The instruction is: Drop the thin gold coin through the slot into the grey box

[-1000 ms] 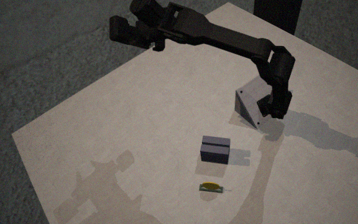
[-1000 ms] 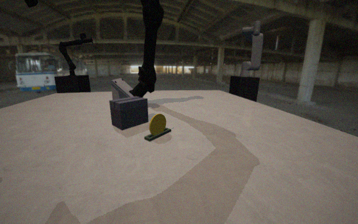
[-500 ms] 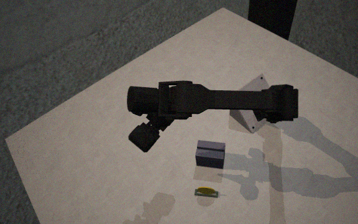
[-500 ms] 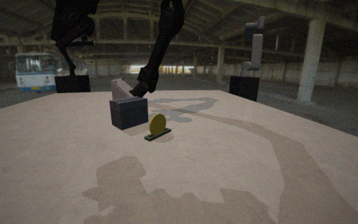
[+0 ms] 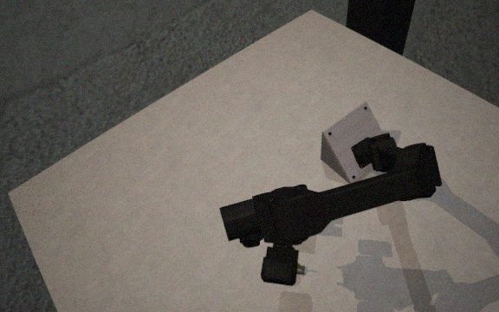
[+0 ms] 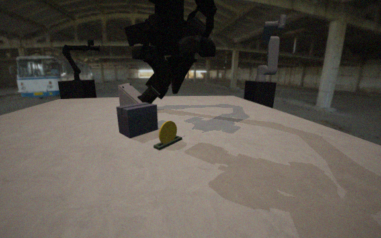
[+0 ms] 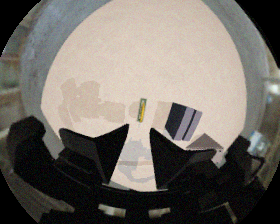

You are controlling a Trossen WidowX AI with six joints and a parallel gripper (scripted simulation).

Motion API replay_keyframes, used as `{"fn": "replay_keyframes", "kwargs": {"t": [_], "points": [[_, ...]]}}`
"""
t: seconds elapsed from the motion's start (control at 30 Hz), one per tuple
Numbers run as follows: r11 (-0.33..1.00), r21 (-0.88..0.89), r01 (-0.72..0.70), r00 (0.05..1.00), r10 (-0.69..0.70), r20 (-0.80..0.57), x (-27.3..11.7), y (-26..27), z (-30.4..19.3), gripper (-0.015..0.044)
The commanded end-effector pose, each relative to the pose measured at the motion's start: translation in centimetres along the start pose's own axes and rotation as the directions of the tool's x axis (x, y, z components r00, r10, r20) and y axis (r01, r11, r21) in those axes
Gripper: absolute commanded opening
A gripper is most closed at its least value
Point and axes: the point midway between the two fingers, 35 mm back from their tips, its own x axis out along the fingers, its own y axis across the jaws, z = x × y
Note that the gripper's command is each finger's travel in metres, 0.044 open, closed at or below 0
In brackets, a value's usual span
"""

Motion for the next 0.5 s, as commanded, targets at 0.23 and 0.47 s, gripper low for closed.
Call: {"fn": "replay_keyframes", "kwargs": {"t": [0.23,0.47], "points": [[1.000,-0.017,-0.003,1.000,0.003,-0.015,3.4,-0.4,-0.3,0.0161],[1.000,-0.017,-0.003,1.000,0.003,-0.015,5.0,-0.5,-0.3,0.0161]]}}
